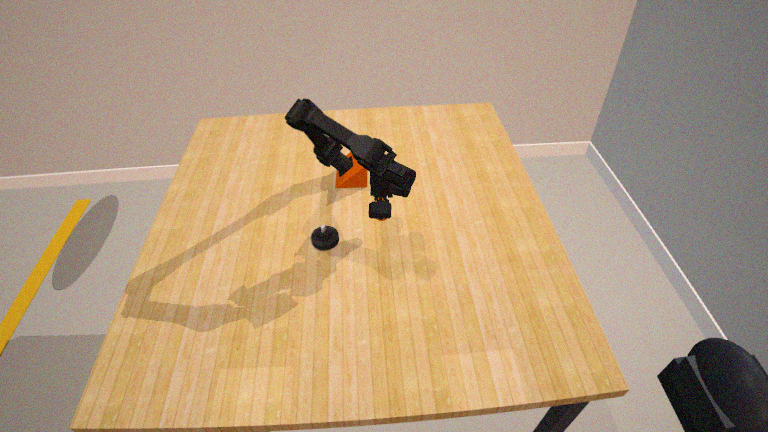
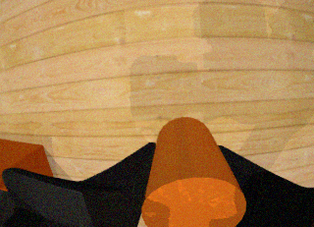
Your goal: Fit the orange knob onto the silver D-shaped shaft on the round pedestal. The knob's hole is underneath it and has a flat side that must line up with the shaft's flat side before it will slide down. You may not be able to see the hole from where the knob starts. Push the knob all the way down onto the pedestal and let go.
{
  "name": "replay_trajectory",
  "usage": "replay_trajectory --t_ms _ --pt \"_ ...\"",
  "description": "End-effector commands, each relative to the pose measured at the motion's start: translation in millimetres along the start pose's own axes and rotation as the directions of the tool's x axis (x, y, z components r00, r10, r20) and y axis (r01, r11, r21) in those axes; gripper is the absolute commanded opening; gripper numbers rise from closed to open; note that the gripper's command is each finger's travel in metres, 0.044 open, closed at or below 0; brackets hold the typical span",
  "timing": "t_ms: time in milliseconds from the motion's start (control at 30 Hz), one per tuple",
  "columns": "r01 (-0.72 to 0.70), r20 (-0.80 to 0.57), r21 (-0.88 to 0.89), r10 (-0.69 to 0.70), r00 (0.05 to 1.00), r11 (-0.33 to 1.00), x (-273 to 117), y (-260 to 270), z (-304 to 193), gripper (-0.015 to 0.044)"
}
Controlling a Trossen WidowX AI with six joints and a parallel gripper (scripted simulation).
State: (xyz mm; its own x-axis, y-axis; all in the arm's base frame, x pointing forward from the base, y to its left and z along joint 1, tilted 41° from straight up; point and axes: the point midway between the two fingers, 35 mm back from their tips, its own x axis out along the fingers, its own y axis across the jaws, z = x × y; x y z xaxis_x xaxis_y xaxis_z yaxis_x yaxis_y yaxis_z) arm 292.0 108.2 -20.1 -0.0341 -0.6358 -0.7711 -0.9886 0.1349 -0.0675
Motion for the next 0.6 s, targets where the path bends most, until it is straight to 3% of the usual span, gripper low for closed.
replay_trajectory --t_ms 0,267,467,567 --pt "-0.003 -0.003 -0.003 0.003 1.0 1.0 19 -1 0 0.0" --pt "-0.013 -0.005 -0.001 0.013 1.0 1.0 56 -1 1 0.0" --pt "-0.014 -0.005 0.0 0.014 1.0 1.0 59 0 0 0.0" --pt "-0.019 -0.005 0.003 0.019 1.0 1.0 58 0 0 0.0079"
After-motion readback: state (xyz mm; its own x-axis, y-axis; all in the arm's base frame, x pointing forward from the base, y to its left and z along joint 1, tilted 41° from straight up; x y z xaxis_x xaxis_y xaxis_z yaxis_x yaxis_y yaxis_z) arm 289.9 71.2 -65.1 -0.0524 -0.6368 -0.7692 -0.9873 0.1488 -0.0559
